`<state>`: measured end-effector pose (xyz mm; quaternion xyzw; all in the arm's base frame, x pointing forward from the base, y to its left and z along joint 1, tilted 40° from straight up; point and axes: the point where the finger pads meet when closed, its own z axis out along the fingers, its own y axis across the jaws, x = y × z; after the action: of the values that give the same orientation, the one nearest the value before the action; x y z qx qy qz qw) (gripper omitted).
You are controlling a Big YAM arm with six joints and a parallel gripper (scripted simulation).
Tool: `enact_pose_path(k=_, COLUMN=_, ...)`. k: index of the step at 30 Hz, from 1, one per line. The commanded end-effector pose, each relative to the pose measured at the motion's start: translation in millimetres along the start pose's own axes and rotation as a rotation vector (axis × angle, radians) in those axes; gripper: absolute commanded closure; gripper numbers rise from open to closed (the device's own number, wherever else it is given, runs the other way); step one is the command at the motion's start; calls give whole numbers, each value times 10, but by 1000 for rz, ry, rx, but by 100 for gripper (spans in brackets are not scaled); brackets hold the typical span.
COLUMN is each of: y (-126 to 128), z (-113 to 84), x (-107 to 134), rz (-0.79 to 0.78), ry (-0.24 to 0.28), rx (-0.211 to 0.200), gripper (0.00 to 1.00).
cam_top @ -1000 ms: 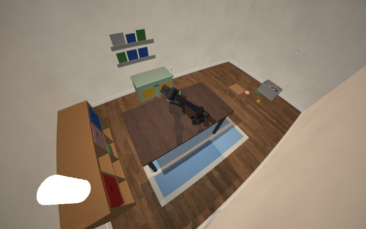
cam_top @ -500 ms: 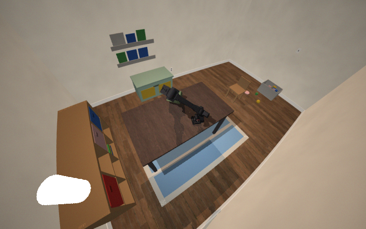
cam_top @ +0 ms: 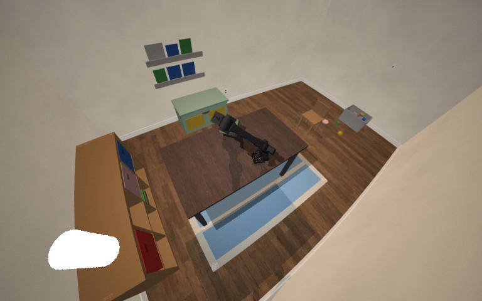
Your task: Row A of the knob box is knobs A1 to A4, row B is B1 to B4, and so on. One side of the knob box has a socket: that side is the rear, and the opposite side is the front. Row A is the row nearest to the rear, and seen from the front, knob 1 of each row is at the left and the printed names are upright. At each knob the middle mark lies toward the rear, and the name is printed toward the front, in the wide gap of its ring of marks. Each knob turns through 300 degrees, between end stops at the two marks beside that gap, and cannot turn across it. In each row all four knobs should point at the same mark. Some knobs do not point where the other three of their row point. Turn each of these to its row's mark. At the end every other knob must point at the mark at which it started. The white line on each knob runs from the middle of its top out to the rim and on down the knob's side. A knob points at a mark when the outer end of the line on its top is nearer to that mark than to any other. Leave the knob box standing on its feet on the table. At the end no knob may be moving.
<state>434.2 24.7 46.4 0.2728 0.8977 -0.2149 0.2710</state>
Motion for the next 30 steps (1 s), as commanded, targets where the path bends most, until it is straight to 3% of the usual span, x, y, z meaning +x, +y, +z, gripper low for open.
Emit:
enact_pose_path(k=1, y=-32, z=59, x=-76, rz=8, ry=8, rx=13, gripper=82)
enact_pose_path(k=30, y=32, z=34, x=-186, rz=16, ry=0, rx=4, gripper=82)
